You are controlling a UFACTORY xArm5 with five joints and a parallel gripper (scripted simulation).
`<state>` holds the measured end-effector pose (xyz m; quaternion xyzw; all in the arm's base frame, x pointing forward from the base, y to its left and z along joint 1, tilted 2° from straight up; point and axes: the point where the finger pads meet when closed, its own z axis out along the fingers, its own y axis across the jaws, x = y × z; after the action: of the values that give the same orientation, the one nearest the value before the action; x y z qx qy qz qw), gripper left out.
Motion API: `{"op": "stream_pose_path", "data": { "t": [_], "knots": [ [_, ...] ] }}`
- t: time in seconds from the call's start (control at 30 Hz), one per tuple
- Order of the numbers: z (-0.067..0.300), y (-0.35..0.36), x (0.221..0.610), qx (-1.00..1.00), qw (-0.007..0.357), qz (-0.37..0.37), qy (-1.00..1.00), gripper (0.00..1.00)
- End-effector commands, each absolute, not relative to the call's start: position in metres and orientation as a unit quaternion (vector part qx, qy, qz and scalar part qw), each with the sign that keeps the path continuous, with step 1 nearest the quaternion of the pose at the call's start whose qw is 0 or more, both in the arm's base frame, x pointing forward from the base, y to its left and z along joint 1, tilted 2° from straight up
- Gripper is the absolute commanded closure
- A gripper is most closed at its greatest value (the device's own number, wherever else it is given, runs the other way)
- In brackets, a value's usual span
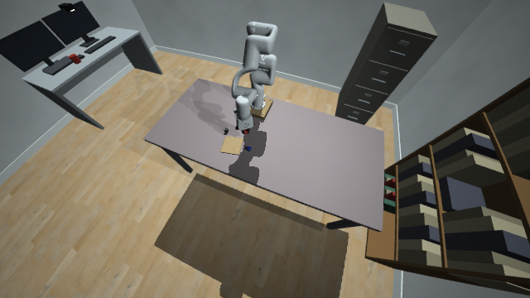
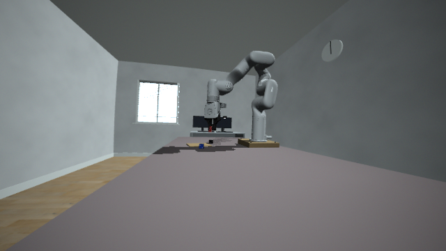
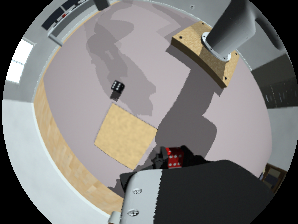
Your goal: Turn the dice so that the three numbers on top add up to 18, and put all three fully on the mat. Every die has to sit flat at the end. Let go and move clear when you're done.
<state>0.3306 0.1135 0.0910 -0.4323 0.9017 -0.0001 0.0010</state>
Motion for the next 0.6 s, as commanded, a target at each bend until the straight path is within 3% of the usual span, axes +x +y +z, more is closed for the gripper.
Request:
{"op": "stream_pose_path", "data": {
  "t": [0.0, 0.57],
  "knots": [
    [0.0921, 0.111, 0.3337, -0.353, 0.002, 0.0, 0.936, 0.79],
    [0.0923, 0.1026, 0.3392, -0.125, 0.002, 0.0, 0.992, 0.79]
  ]
}}
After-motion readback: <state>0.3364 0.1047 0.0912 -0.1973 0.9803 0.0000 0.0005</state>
